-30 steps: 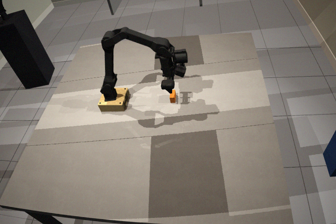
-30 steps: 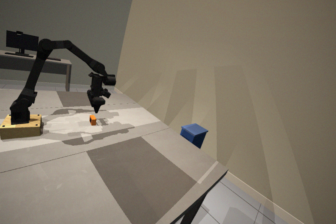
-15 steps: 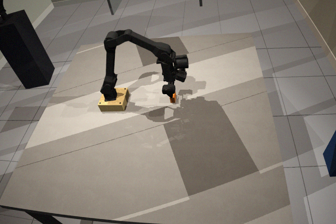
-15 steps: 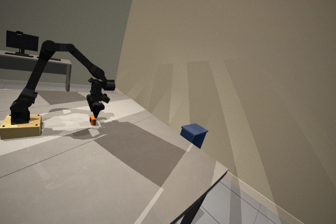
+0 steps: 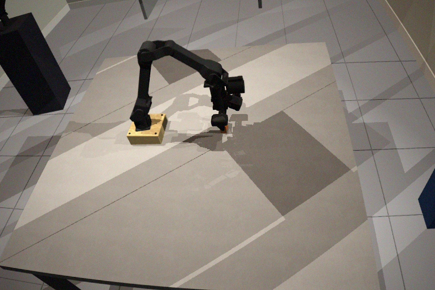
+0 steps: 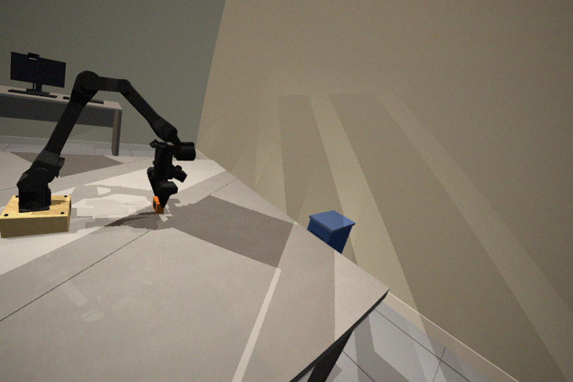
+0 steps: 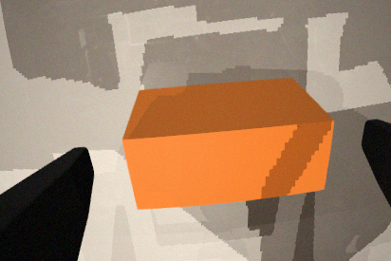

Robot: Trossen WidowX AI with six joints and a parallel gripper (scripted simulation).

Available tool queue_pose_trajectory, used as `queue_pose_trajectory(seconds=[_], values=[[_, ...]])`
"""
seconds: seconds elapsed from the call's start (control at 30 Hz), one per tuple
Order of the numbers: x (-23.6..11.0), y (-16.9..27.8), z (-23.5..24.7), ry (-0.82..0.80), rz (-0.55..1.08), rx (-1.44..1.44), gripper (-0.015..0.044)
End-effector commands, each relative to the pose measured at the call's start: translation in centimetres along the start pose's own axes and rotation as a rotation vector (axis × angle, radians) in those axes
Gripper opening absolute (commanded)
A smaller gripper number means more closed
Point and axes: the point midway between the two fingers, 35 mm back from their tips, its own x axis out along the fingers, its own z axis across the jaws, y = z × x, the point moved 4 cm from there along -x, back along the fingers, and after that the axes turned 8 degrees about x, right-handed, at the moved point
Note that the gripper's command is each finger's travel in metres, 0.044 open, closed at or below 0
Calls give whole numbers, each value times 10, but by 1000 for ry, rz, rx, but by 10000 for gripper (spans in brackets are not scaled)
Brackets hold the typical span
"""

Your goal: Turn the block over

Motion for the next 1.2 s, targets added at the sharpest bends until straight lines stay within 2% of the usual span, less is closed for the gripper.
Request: queue_pose_trajectory(seconds=[0.0,0.07,0.23,0.97,1.17], values=[[9,2,0,-3,11,5,440],[10,2,0,-3,11,5,440],[10,2,0,-3,11,5,309],[10,2,0,-3,11,5,162],[-18,1,0,-3,11,5,5]])
